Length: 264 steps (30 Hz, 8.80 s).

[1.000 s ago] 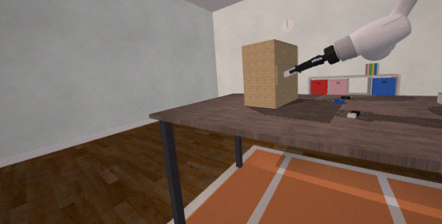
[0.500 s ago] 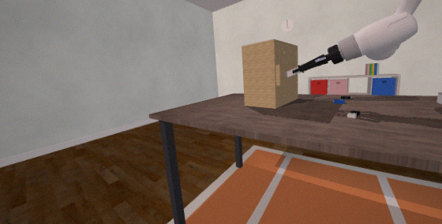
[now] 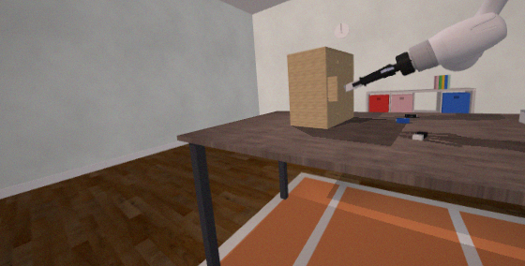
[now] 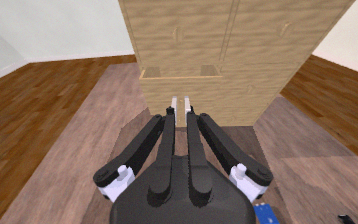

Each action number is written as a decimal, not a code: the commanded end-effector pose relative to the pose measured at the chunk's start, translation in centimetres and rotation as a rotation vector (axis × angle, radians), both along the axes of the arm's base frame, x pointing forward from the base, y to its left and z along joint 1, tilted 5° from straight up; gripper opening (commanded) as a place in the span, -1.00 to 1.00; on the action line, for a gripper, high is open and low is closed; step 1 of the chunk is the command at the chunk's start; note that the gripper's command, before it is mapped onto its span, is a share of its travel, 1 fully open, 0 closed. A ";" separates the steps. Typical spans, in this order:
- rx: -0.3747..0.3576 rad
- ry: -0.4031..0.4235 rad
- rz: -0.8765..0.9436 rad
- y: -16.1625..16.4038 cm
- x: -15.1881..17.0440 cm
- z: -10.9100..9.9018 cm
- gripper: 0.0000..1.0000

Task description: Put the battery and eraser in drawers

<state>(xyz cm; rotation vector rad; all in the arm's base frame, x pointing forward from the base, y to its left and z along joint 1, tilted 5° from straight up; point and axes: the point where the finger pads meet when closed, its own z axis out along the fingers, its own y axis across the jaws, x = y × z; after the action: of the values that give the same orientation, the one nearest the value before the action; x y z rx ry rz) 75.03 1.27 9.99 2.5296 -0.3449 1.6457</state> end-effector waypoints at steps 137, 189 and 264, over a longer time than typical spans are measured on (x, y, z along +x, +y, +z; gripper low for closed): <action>0.026 0.106 0.003 3.2 -13.2 3.9 -0.60; 0.145 0.576 0.021 4.0 -16.9 8.1 -0.60; 0.224 1.196 0.171 -12.1 -19.1 -5.8 -0.49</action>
<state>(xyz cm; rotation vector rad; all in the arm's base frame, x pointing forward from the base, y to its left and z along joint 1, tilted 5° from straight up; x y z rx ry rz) 55.78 -9.89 5.34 3.1799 -0.1841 -0.1070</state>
